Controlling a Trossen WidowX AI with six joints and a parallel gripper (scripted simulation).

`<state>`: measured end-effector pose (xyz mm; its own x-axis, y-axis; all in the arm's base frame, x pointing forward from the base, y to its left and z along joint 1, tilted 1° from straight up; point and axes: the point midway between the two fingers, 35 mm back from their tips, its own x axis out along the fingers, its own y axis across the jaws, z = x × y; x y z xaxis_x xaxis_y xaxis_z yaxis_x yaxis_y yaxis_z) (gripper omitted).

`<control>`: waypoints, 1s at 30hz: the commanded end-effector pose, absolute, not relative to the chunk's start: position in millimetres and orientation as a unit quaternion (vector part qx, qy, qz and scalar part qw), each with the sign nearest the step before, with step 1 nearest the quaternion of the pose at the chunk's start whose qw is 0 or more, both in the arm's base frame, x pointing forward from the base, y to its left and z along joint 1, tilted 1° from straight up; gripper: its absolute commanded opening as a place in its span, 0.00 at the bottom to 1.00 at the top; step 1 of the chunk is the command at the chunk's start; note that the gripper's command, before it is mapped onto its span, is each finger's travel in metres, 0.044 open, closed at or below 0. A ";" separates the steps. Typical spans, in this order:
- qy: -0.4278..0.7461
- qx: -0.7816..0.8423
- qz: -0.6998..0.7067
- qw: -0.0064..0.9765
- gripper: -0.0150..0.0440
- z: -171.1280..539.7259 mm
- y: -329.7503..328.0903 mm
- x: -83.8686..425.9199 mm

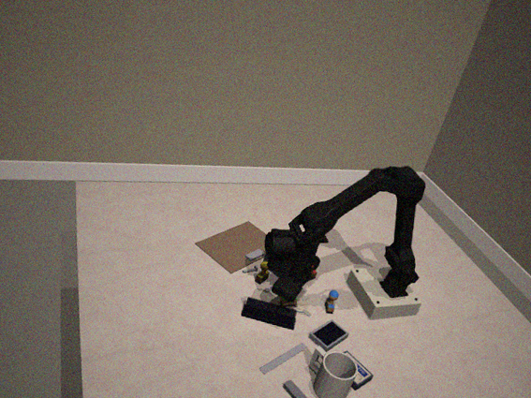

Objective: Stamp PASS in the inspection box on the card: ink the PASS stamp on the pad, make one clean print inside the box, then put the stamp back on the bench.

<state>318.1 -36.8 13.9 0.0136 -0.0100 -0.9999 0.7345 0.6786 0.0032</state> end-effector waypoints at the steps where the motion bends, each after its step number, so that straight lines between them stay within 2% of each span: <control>1: 0.641 0.282 -0.287 0.654 0.25 12.4 -37.2 318.2; 30: 0.641 0.282 -0.287 0.654 0.25 9.2 -37.2 318.2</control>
